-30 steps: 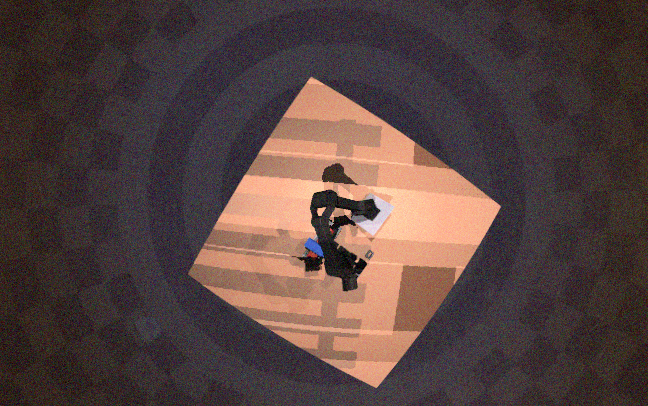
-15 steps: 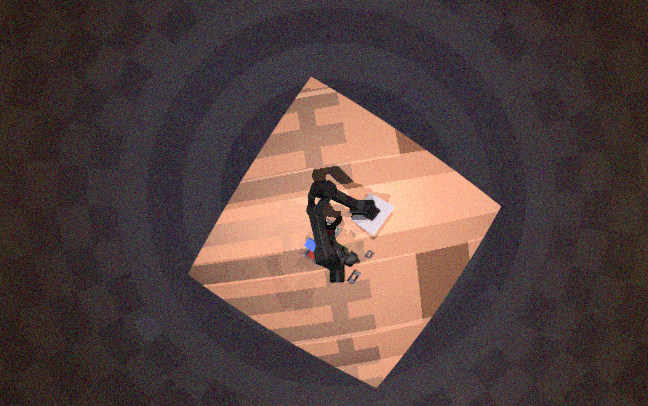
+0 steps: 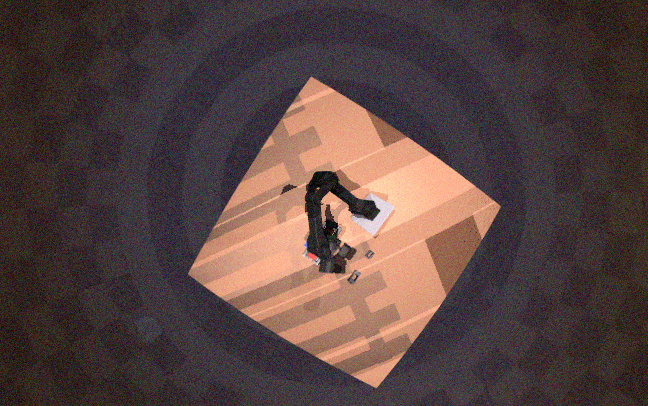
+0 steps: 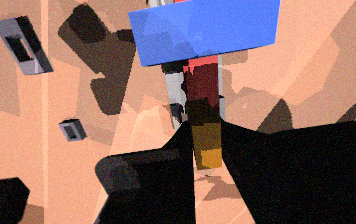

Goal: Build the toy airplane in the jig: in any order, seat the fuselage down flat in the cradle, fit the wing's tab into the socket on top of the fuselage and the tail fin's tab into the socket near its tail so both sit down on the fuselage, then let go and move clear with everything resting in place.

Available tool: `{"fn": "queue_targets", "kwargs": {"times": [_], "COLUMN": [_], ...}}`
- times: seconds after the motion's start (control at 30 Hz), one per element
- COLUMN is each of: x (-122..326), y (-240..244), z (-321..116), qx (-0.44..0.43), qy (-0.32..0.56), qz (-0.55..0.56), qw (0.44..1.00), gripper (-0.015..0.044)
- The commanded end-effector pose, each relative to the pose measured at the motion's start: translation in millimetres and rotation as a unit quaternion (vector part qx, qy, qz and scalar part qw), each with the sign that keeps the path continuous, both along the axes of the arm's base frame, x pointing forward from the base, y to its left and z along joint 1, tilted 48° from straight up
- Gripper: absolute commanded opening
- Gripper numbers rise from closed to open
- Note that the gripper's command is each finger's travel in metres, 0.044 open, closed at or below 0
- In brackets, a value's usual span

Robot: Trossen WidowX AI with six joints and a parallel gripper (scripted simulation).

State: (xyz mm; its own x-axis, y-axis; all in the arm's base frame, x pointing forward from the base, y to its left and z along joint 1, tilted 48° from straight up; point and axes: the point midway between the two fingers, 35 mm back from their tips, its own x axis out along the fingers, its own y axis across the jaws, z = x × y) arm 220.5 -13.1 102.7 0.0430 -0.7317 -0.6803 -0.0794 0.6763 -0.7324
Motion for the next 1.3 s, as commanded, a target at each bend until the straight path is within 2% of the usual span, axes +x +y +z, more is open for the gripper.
{"fn": "queue_targets", "kwargs": {"times": [0.0,0.1,0.2,1.27], "x": [-4.1,-5.7,-5.8,-5.7], "y": [-11.3,-15.3,-15.5,-17.0], "z": [7.8,9.9,9.9,10.5], "qx": [-0.005,-0.007,-0.007,-0.007], "qy": [-0.001,-0.001,-0.001,-0.001], "qz": [0.001,0.000,0.000,0.000], "qw": [1.000,1.000,1.000,1.000], "gripper": [0.0000,0.0000,0.0066,0.0066]}}
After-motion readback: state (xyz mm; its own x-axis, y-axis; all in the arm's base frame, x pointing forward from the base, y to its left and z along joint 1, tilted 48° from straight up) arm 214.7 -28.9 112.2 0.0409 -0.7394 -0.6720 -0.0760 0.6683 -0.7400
